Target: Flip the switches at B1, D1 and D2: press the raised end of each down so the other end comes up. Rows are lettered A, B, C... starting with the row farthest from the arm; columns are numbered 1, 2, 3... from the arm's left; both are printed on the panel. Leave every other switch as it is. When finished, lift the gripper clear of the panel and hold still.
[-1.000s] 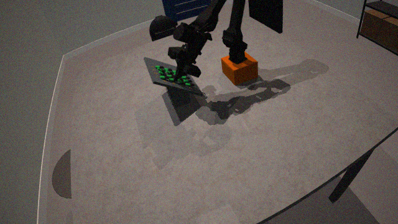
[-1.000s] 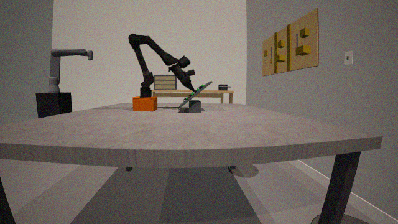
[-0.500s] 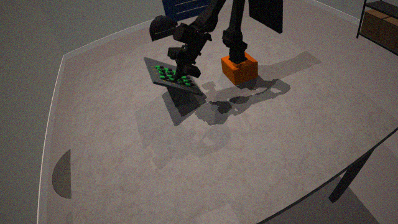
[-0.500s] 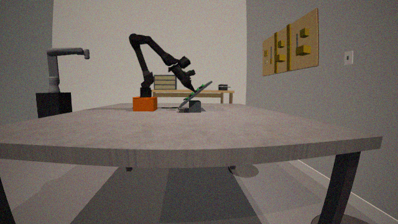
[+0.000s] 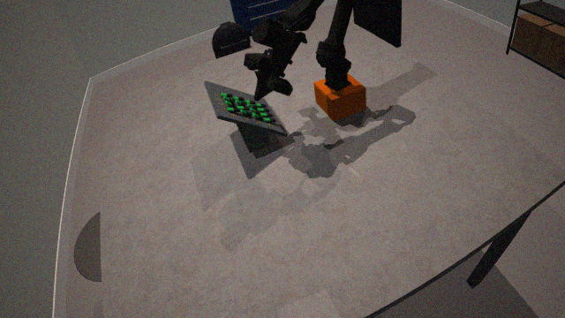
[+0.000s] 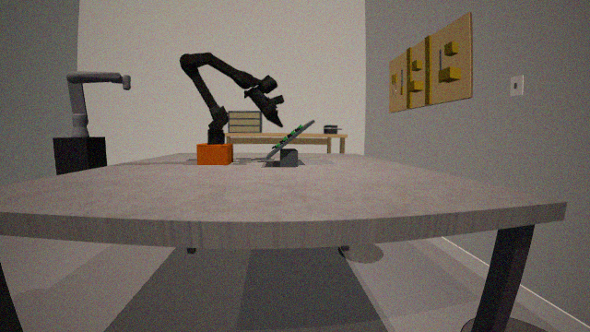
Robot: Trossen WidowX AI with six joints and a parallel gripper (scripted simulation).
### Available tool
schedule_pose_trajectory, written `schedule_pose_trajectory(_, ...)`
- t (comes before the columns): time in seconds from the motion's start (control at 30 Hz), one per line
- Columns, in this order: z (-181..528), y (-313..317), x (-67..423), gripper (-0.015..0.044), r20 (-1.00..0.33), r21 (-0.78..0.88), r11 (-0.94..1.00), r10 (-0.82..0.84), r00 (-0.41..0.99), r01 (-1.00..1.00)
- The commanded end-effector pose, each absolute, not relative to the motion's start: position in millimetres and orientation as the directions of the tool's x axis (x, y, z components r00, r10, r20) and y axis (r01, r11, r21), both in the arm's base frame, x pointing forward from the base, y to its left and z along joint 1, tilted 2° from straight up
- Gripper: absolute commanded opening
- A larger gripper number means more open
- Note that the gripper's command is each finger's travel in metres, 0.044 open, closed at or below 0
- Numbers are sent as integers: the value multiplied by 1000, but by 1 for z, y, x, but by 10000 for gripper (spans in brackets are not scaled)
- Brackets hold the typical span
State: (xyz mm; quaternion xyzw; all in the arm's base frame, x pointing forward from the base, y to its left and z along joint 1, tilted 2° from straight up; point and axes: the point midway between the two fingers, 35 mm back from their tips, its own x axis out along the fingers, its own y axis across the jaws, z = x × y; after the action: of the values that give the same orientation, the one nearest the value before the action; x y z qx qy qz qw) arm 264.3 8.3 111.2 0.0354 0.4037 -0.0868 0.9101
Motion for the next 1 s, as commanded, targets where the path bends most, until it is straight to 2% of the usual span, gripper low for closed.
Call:
schedule_pose_trajectory(0.0,124,9,250,0,-747,-8,982,-132,651,190)
schedule_pose_trajectory(0.13,123,10,248,0,-747,-8,982,-133,651,191)
schedule_pose_trajectory(0.4,71,21,190,0,-750,-8,982,-131,648,190)
schedule_pose_trajectory(0.97,40,15,216,0,-732,-8,982,-135,668,190)
